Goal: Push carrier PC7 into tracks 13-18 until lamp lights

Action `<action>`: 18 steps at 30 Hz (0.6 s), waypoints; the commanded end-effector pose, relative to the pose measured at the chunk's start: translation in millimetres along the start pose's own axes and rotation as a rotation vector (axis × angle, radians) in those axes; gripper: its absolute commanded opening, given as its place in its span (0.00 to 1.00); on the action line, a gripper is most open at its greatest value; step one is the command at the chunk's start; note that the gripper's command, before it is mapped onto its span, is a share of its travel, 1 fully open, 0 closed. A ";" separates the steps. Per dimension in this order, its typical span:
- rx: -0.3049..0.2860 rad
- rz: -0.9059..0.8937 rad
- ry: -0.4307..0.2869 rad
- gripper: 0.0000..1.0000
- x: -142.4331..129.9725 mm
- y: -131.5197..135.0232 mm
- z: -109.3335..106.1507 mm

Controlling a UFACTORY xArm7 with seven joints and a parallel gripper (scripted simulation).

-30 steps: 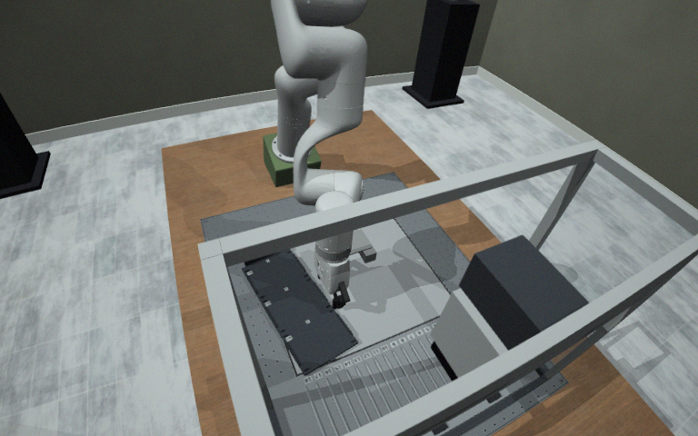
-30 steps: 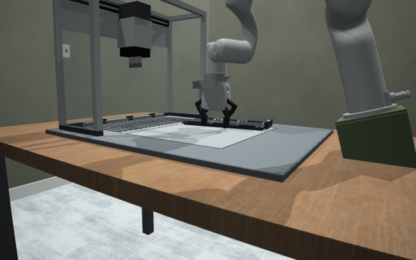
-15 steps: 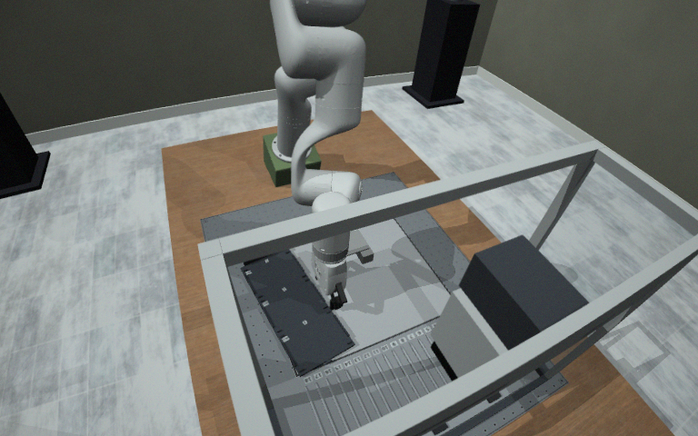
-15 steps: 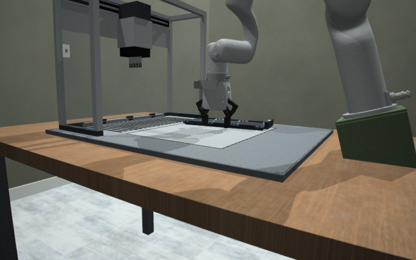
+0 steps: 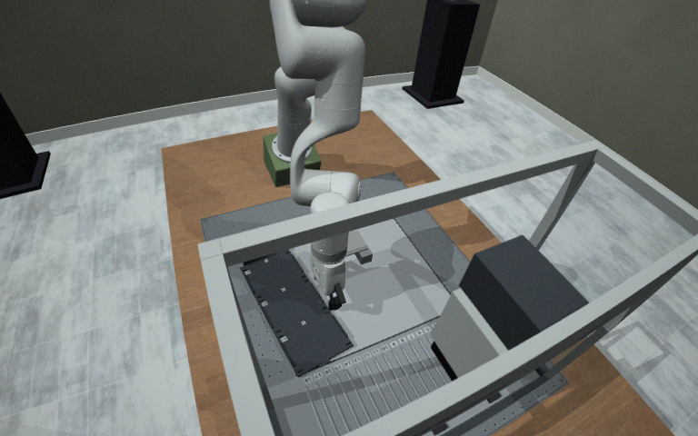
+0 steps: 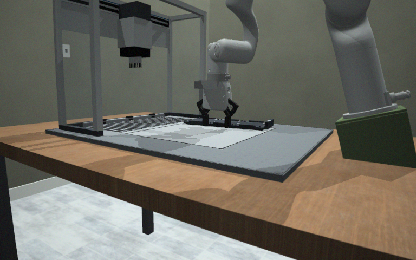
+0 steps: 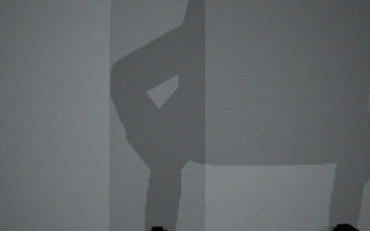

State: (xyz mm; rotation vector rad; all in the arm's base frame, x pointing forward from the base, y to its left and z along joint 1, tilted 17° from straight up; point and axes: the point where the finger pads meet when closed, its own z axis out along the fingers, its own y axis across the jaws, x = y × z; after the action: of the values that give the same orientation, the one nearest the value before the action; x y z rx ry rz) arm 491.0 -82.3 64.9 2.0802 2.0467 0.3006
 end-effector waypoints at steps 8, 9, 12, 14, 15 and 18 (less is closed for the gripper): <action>-0.004 0.001 -0.001 1.00 -0.5 1.5 -1.1; -0.004 0.001 -0.001 1.00 0.1 1.5 -1.1; -0.004 0.001 0.000 1.00 2.1 1.5 -1.1; -0.004 0.001 0.000 1.00 3.4 1.5 -1.1; -0.004 0.001 0.000 1.00 4.1 1.5 -1.1; -0.004 0.001 0.000 1.00 6.1 1.5 -1.1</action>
State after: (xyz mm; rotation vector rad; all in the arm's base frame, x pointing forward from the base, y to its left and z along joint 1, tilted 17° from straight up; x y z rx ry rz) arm 490.9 -78.9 64.8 2.0817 2.0448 0.3003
